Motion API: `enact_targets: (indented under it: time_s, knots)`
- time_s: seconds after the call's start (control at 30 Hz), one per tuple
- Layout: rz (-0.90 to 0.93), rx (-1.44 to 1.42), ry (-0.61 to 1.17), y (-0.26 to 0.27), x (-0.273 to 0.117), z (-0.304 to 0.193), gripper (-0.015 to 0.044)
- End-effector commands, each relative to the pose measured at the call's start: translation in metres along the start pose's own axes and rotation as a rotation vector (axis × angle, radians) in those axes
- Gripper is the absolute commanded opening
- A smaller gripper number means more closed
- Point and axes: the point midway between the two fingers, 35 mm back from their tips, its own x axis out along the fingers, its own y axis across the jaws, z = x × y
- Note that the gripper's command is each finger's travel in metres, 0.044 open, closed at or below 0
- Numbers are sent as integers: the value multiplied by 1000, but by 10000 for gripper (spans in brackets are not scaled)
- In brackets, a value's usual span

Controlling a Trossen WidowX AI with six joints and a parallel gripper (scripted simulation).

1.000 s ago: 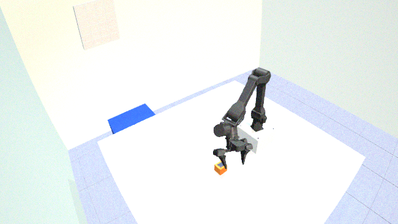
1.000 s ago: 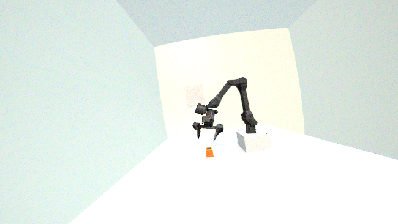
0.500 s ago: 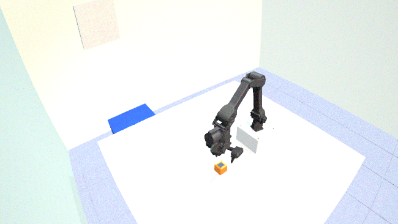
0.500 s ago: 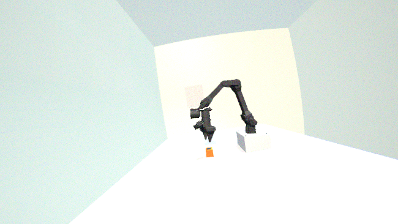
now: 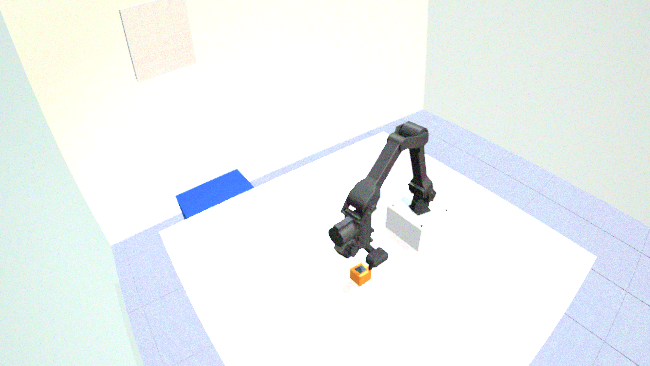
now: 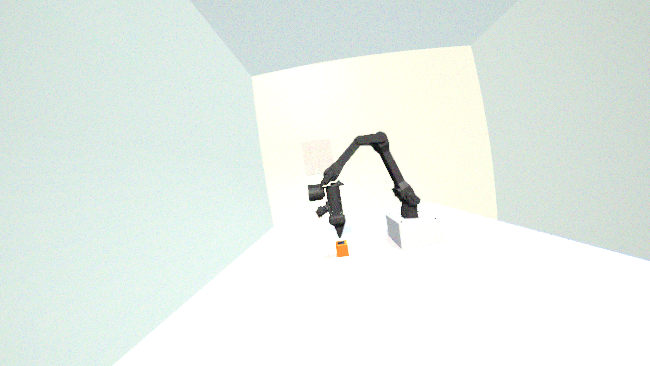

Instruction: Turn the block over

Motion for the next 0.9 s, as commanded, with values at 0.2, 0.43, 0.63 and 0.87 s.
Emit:
enact_targets:
  time_s: [0.2, 0.43, 0.63, 0.87]
  knots:
    - [-5, 7, 5, 0, 24, -2, 440]
    - [-5, 7, 5, 0, 34, -2, 440]
    - [-5, 7, 5, 0, 44, -2, 440]
    - [-5, 7, 5, -1, 55, -2, 440]
